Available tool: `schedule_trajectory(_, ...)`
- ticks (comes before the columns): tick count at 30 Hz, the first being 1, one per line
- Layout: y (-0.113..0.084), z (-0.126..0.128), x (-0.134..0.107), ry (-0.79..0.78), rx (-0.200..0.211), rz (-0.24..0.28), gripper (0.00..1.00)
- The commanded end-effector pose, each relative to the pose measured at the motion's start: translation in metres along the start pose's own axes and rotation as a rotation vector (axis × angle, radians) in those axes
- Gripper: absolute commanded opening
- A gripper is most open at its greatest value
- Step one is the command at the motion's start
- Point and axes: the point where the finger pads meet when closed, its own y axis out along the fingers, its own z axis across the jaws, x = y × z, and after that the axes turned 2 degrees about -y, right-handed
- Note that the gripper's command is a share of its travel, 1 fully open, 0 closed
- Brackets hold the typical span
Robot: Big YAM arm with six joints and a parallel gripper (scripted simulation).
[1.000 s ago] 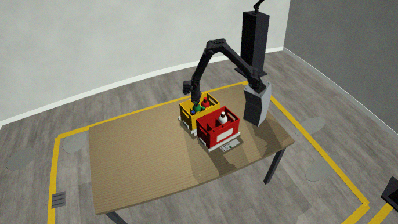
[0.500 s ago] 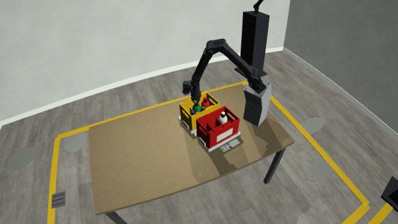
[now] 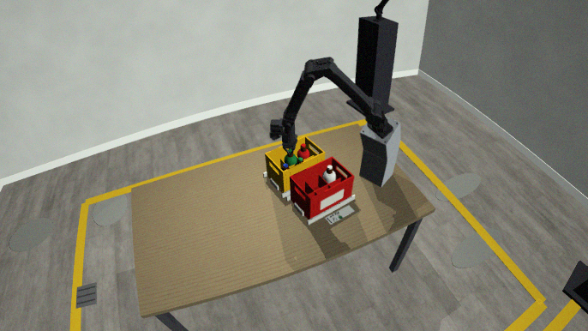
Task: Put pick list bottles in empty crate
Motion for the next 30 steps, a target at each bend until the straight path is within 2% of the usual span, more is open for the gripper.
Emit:
schedule_trajectory(1, 0.006, 0.008, 0.014, -0.019, 0.003, -0.02, 0.0)
schedule_trajectory(11, 0.007, 0.008, 0.013, -0.019, 0.003, -0.02, 0.0)
schedule_trajectory(13, -0.013, 0.013, 0.017, -0.029, 0.004, -0.029, 0.0)
schedule_trajectory(20, -0.023, -0.003, 0.007, -0.003, -0.002, -0.019, 0.0)
schedule_trajectory(30, -0.04, -0.002, 0.006, -0.003, 0.0, -0.019, 0.0)
